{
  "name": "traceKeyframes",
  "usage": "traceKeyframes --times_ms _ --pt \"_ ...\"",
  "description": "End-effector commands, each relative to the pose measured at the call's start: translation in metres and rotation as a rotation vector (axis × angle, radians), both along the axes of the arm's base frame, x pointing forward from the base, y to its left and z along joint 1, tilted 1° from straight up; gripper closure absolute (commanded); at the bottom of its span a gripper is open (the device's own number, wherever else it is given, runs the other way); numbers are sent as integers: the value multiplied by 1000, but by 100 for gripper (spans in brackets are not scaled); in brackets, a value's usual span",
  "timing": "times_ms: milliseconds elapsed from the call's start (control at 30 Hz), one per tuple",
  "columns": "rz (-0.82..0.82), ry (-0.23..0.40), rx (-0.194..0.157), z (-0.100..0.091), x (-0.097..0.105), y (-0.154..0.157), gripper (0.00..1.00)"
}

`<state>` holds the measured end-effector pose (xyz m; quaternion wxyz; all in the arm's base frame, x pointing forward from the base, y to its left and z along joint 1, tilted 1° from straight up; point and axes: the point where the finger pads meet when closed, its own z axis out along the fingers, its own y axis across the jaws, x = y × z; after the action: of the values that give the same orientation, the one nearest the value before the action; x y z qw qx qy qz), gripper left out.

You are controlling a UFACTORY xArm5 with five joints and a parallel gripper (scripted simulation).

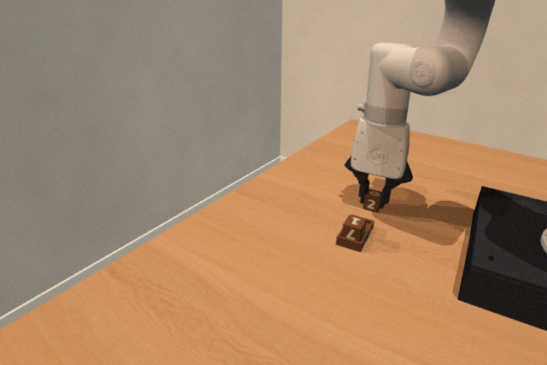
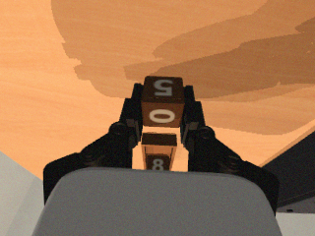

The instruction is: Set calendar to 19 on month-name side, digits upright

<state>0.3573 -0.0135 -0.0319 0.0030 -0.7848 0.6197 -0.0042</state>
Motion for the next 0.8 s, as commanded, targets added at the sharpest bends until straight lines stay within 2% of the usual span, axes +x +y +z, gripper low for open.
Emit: traceKeyframes --times_ms 0,733,767 --pt "0 -3 0 1 1 0 71" --pt "0 -3 0 1 1 0 71" --pt "0 -3 0 1 1 0 67"
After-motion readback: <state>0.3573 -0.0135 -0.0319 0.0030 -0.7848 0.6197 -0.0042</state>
